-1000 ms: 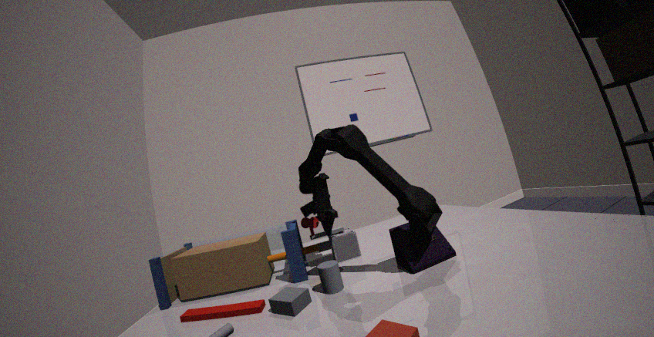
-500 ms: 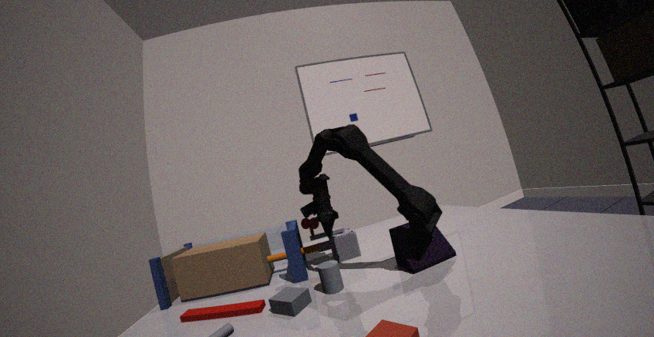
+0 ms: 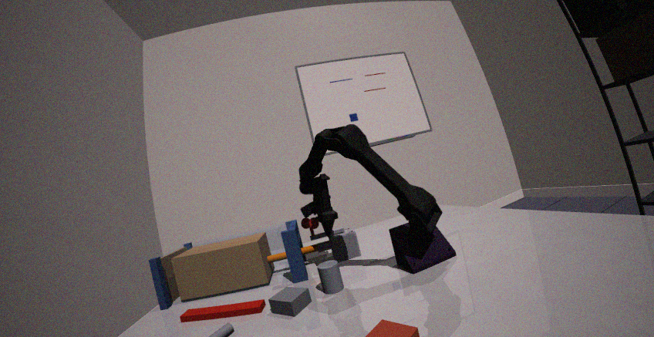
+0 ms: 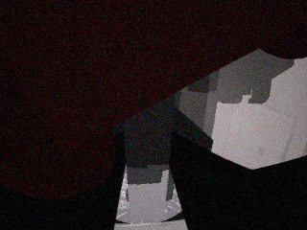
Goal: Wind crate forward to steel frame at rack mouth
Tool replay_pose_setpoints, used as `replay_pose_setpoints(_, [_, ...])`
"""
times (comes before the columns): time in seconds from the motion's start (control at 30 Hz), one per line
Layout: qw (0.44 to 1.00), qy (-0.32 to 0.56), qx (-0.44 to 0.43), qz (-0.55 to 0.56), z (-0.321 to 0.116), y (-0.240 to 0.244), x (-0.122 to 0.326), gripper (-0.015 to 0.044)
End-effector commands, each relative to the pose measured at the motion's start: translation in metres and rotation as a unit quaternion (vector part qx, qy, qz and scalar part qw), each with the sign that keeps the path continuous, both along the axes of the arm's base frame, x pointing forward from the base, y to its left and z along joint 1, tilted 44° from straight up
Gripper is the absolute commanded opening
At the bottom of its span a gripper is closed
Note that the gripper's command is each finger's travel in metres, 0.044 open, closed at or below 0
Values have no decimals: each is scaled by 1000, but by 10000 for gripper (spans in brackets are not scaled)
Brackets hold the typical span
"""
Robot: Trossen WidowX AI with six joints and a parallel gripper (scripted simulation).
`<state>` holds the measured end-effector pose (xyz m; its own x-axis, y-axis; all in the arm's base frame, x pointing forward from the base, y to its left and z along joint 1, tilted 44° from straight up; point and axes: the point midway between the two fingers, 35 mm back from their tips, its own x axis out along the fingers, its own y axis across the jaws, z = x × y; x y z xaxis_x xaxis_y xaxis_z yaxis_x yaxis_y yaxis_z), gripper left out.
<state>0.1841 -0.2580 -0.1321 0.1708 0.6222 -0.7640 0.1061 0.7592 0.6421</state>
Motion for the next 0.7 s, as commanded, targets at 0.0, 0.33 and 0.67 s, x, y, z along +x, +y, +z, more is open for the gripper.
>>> replay_pose_setpoints(0.0, [1000, 14, 3, -13, -4, 1, 0, 0])
replay_pose_setpoints(0.33, [1000, 14, 3, -13, -4, 1, 0, 0])
replay_pose_setpoints(0.67, [1000, -8, 0, 11, -3, 4, 0, 0])
